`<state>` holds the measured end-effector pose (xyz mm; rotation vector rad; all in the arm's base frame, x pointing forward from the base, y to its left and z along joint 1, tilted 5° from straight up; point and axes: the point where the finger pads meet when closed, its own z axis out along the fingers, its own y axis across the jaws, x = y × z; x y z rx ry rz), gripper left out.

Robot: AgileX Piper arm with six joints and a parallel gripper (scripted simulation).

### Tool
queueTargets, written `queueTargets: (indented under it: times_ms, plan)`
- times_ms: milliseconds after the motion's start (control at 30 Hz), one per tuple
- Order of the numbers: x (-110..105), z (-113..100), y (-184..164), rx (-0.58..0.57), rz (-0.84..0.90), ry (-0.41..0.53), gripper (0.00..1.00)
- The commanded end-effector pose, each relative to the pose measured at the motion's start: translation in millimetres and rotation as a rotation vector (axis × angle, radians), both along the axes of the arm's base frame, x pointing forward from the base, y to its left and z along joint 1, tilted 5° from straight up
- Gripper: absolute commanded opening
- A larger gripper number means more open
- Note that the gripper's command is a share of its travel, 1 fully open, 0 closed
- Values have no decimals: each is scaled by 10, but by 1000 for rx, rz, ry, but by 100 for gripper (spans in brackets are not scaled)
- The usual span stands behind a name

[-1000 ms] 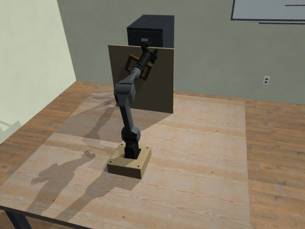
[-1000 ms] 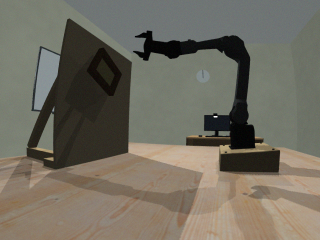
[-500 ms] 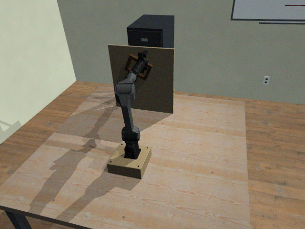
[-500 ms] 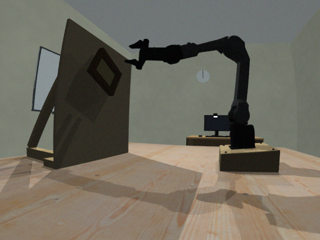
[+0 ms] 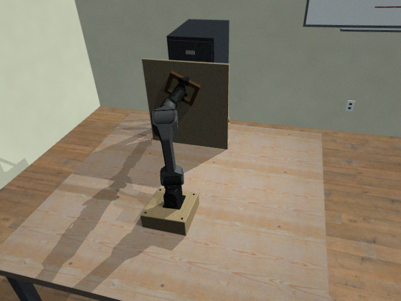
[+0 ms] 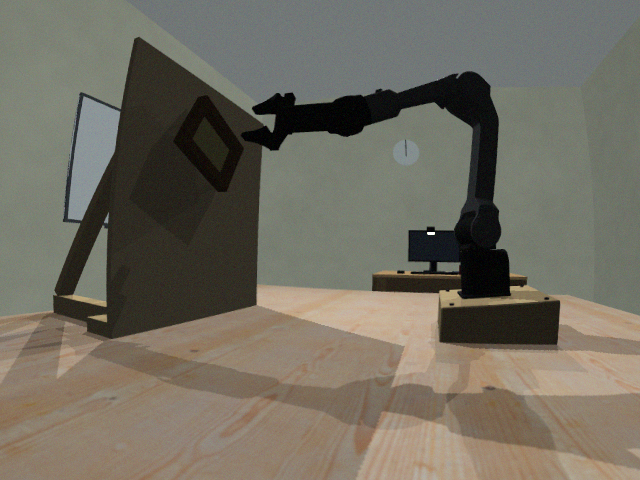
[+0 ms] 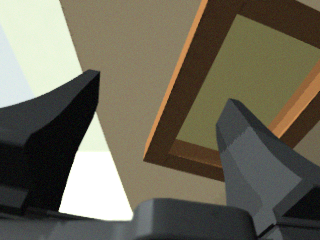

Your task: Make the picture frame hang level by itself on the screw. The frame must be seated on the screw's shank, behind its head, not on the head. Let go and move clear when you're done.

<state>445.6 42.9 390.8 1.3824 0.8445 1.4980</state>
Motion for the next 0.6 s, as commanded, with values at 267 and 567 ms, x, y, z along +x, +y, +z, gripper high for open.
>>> queueTargets:
  times_ms: [267, 567]
  plan:
    - [-26, -119, 87, 66, 25, 21, 100]
    - [-32, -157, 114, 87, 32, 29, 100]
